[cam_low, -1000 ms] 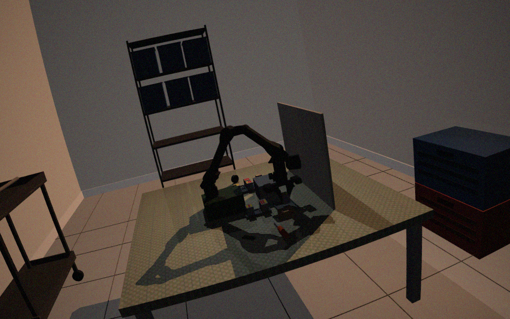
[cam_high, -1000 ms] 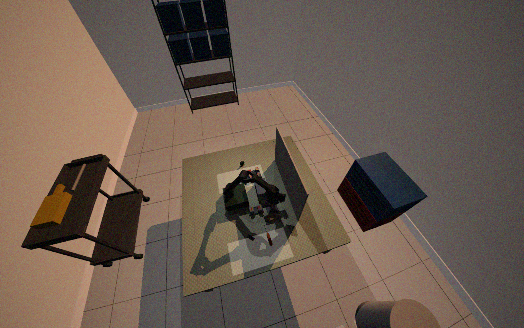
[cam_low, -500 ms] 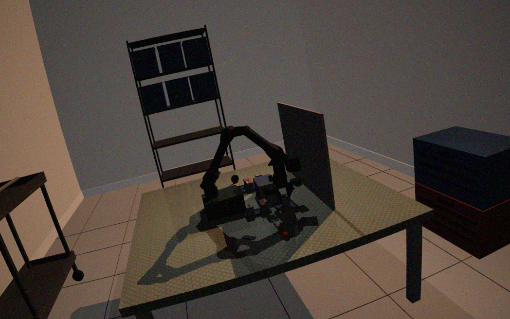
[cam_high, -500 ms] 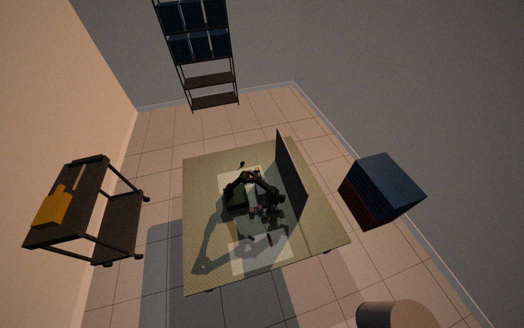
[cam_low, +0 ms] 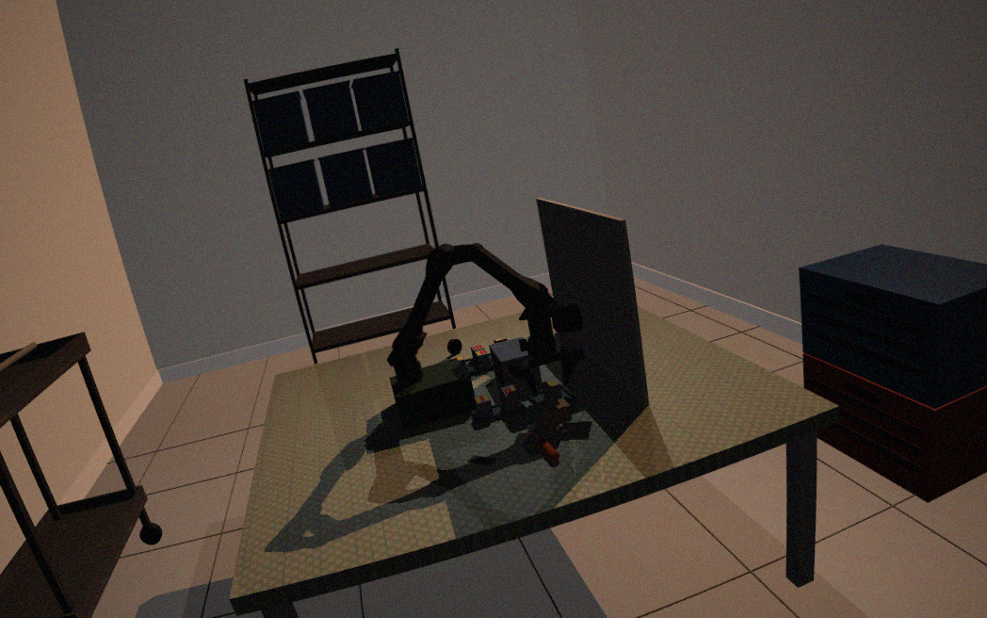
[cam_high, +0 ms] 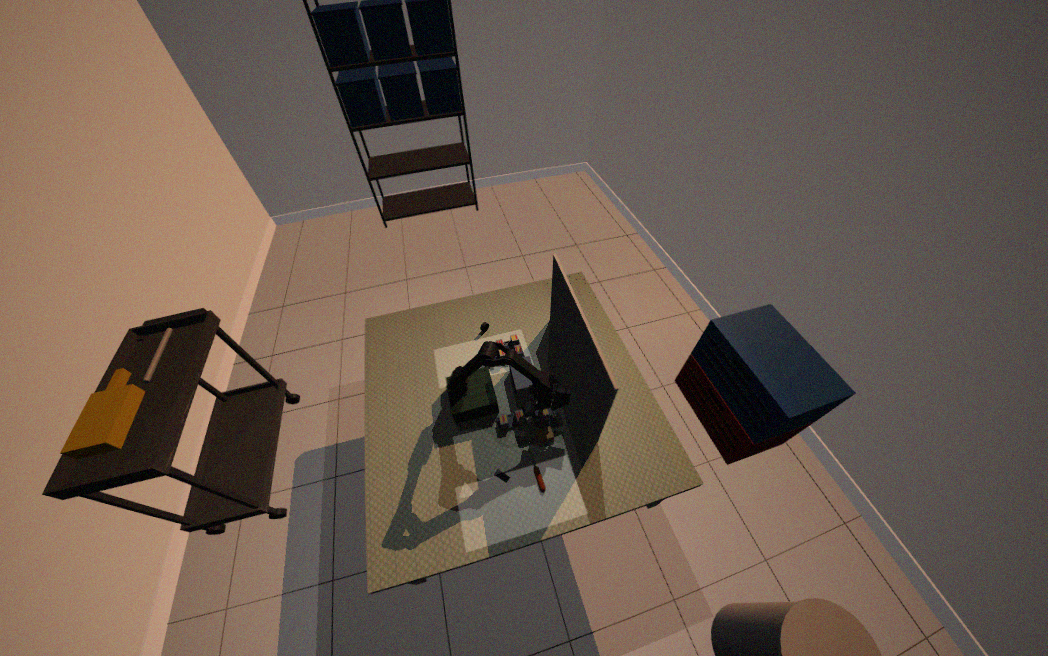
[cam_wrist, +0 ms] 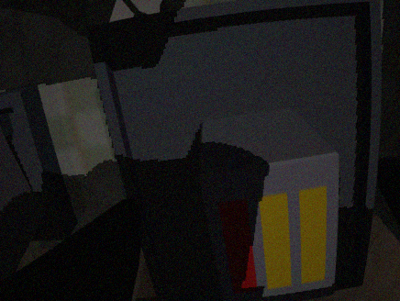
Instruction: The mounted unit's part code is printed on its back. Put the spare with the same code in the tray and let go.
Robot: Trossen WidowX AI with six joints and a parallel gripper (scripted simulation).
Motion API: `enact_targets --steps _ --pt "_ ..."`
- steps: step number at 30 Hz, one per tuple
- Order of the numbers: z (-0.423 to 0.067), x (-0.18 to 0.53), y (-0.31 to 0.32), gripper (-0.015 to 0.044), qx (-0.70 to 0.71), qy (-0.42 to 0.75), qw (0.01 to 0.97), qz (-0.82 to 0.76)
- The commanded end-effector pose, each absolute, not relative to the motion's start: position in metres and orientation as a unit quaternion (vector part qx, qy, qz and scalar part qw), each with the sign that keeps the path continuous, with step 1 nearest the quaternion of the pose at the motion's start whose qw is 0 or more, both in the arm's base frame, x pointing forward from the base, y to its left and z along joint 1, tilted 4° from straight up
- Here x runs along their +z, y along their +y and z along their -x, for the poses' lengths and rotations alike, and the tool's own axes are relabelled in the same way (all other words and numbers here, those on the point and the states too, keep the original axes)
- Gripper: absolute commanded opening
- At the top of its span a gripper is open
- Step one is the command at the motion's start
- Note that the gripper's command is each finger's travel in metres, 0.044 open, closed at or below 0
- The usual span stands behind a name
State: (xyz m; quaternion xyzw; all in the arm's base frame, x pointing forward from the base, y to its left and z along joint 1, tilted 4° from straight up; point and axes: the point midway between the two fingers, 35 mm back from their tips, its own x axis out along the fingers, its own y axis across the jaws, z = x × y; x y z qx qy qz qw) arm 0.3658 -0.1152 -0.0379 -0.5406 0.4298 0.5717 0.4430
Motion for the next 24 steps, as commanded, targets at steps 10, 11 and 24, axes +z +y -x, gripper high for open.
enact_targets --steps 10,11,24 --pt "-0.368 0.068 -0.119 0.044 0.569 0.431 0.443 0.542" --pt "-0.368 0.068 -0.119 0.044 0.569 0.431 0.443 0.542" --pt "-0.37 0.073 -0.12 0.044 0.562 0.428 0.447 0.548"
